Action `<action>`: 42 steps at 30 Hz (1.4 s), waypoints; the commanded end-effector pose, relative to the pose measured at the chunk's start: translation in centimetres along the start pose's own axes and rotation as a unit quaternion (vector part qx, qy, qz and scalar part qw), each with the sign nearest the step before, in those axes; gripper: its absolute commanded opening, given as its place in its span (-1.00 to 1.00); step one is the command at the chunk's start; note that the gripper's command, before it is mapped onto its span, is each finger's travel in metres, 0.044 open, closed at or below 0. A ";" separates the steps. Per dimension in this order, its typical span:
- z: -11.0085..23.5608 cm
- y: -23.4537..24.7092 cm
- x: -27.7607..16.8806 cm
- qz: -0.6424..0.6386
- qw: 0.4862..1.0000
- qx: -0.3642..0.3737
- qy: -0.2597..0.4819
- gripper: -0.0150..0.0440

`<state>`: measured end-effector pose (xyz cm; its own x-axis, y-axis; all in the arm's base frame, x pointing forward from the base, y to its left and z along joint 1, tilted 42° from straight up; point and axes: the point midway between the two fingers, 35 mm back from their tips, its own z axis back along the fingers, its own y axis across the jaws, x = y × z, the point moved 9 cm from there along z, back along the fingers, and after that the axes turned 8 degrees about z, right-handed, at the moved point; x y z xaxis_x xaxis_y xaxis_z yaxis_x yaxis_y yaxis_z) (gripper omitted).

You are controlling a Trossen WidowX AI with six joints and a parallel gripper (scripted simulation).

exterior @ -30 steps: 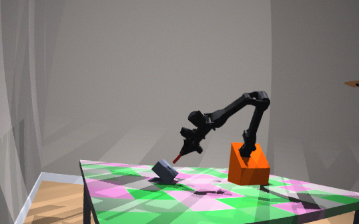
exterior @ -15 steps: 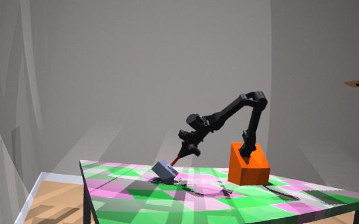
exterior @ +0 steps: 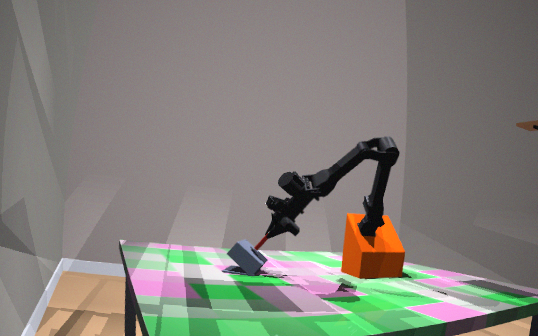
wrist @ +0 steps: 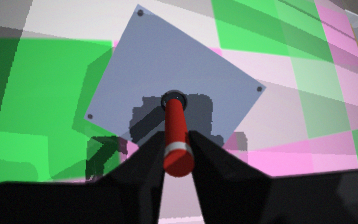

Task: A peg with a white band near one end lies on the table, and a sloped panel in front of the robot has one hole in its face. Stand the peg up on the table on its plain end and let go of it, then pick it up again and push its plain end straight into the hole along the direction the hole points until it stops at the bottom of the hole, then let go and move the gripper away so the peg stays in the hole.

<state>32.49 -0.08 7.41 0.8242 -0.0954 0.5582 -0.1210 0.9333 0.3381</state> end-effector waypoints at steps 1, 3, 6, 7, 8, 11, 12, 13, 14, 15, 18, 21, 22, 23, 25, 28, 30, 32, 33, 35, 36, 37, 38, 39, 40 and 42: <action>0.0 0.0 0.0 0.000 1.000 0.000 0.001 -0.49; 0.0 0.0 0.0 0.000 1.000 0.000 0.001 -0.49; -0.1 0.0 0.0 0.000 1.000 0.000 0.001 -0.49; -0.1 0.0 0.0 0.000 1.000 0.000 0.001 -0.49; -0.2 0.0 0.0 0.000 1.000 0.000 0.001 -0.49; -0.4 0.0 0.0 0.000 1.000 0.000 0.001 -0.49; -0.4 0.0 0.0 0.000 1.000 0.000 0.001 -0.49; -0.5 0.0 0.0 0.000 1.000 0.000 0.001 -0.49; -0.6 -0.1 0.0 0.000 1.000 0.000 0.001 -0.49; -0.6 -0.1 0.0 0.000 1.000 0.000 0.001 -0.49; -0.8 -0.1 0.0 0.000 1.000 0.000 0.001 -0.49; -1.0 -0.1 0.0 0.000 1.000 0.000 0.001 -0.49; -1.0 -0.1 0.0 0.000 1.000 0.000 0.001 -0.49; -1.1 -0.1 0.0 0.000 1.000 0.001 0.001 -0.49; -1.2 -0.1 0.0 0.000 1.000 0.001 0.001 -0.49; -1.4 -0.2 0.0 0.000 1.000 0.001 0.001 -0.49; -1.5 -0.2 0.0 0.000 1.000 0.001 0.001 -0.49; -1.7 -0.2 0.0 0.000 1.000 0.001 0.001 -0.49; -1.7 -0.2 0.0 0.000 1.000 0.001 0.001 -0.49; -1.9 -0.2 0.0 0.000 1.000 0.001 0.001 -0.49; -1.9 -0.2 0.0 0.000 1.000 0.001 0.001 -0.49; -2.0 -0.2 0.0 0.000 1.000 0.001 0.001 -0.49; -2.1 -0.2 0.0 0.000 1.000 0.001 0.001 -0.49; -2.1 -0.2 0.0 0.000 1.000 0.001 0.001 -0.49; -2.2 -0.2 0.0 0.000 1.000 0.001 0.001 -0.49; -2.3 -0.2 0.0 0.000 1.000 0.001 0.001 -0.49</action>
<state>33.70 0.47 5.78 0.8247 -0.0912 0.5581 -0.1276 0.9315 0.3407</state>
